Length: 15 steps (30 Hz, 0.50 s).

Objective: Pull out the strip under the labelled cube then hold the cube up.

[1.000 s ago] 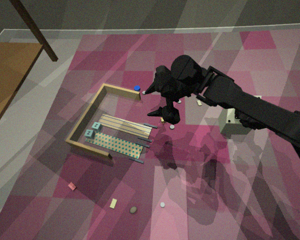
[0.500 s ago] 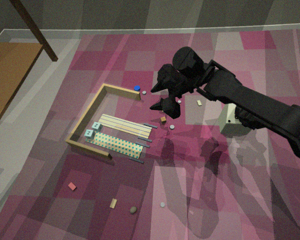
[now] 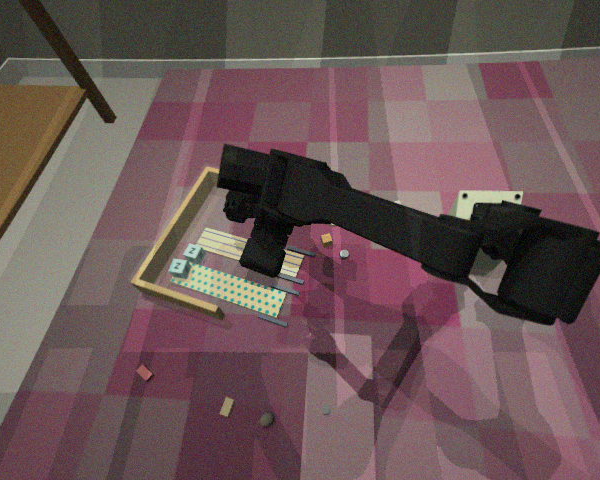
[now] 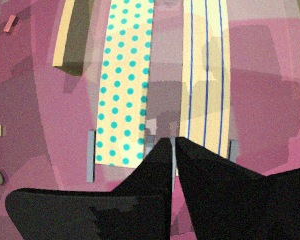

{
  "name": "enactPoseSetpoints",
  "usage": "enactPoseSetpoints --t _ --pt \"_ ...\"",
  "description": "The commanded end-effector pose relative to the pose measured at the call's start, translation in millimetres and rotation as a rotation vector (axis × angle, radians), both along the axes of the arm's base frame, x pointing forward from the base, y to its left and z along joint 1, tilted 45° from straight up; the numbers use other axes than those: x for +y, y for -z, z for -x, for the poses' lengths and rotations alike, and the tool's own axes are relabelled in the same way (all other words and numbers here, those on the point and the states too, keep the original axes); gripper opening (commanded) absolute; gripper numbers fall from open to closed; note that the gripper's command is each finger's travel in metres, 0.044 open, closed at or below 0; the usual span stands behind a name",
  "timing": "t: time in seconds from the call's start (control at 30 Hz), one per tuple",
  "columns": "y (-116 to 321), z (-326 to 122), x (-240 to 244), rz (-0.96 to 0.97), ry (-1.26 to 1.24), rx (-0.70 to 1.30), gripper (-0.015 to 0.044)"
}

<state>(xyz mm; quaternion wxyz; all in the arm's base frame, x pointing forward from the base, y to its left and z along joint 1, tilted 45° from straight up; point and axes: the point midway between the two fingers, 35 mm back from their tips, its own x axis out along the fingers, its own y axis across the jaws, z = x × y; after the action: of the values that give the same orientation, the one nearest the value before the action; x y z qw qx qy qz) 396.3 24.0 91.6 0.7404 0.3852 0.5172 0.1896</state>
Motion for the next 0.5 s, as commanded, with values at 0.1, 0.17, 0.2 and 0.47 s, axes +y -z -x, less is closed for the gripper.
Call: enactPoseSetpoints --t 0.1,0.17,0.2,0.47 --pt "-2.1 -9.6 51.8 0.010 -0.139 0.228 0.0000" --pt "-4.6 -9.0 66.5 0.014 -0.174 0.298 0.0000" --pt "-5.7 -8.3 72.2 0.017 -0.187 0.325 0.0000" --pt "-7.2 -10.4 78.4 0.019 -0.198 0.346 0.0000"
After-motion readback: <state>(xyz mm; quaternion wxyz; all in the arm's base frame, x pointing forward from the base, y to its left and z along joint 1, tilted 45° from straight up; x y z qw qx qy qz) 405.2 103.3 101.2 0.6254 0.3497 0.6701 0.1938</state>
